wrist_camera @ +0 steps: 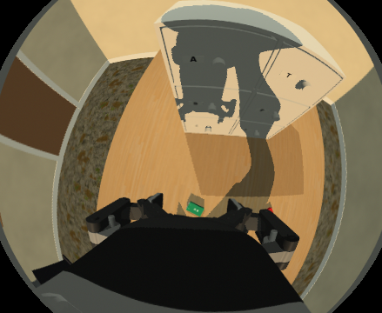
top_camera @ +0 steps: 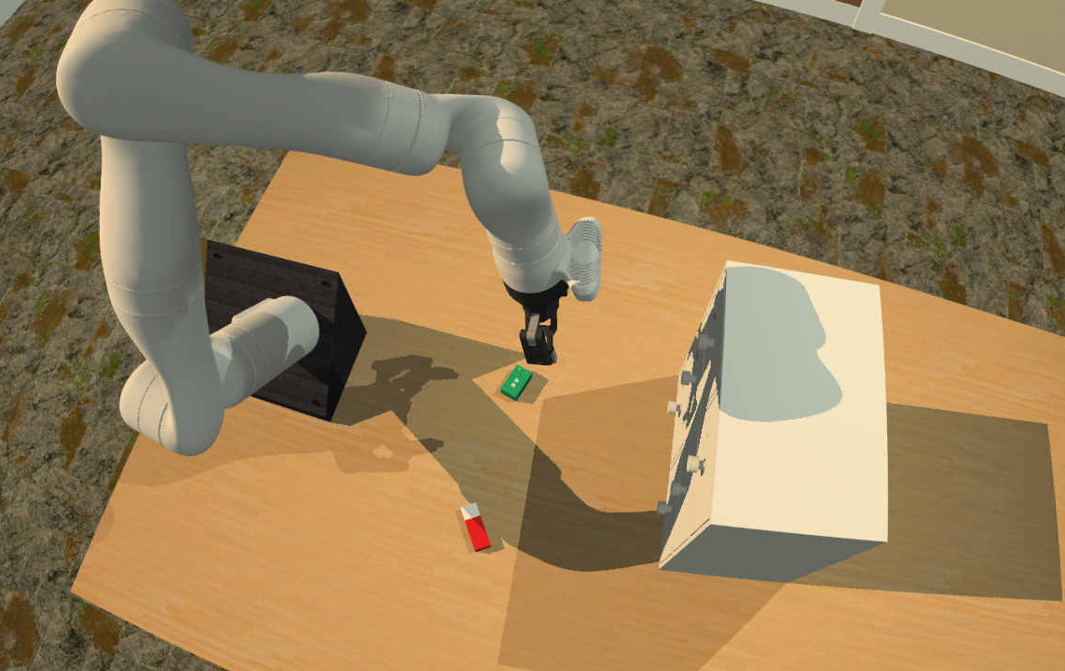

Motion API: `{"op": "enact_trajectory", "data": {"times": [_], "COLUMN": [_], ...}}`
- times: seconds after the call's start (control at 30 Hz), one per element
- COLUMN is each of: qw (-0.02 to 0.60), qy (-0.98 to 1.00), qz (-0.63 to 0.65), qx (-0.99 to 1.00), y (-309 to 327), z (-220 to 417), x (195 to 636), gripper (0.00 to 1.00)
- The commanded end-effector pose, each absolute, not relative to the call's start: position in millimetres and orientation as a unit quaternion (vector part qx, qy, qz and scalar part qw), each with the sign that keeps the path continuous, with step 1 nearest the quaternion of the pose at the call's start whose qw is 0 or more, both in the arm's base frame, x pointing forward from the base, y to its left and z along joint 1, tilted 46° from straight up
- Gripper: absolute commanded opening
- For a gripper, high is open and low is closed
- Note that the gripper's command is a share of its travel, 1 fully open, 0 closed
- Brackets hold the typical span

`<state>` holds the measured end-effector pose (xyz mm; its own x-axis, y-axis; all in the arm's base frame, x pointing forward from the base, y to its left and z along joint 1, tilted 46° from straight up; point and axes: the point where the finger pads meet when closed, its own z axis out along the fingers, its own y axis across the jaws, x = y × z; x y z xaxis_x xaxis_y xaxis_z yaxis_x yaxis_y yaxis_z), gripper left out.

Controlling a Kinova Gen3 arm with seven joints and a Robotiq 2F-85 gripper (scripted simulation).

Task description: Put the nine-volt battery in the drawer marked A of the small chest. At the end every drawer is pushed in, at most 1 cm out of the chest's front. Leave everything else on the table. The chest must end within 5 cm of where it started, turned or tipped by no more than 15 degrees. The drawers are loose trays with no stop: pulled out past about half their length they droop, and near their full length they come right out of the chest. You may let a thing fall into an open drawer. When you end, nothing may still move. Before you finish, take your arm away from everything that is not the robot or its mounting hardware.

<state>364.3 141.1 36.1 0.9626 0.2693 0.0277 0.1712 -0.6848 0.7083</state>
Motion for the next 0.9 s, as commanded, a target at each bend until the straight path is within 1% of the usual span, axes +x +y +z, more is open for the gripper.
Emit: {"op": "enact_trajectory", "data": {"times": [0.0,0.87], "qw": [0.379,0.364], "qy": [0.125,0.163], "qz": [0.073,0.165], "qx": [0.914,0.902], "y": [140,126], "z": [35,17], "x": [363,383], "gripper": [1.0,1.0]}}
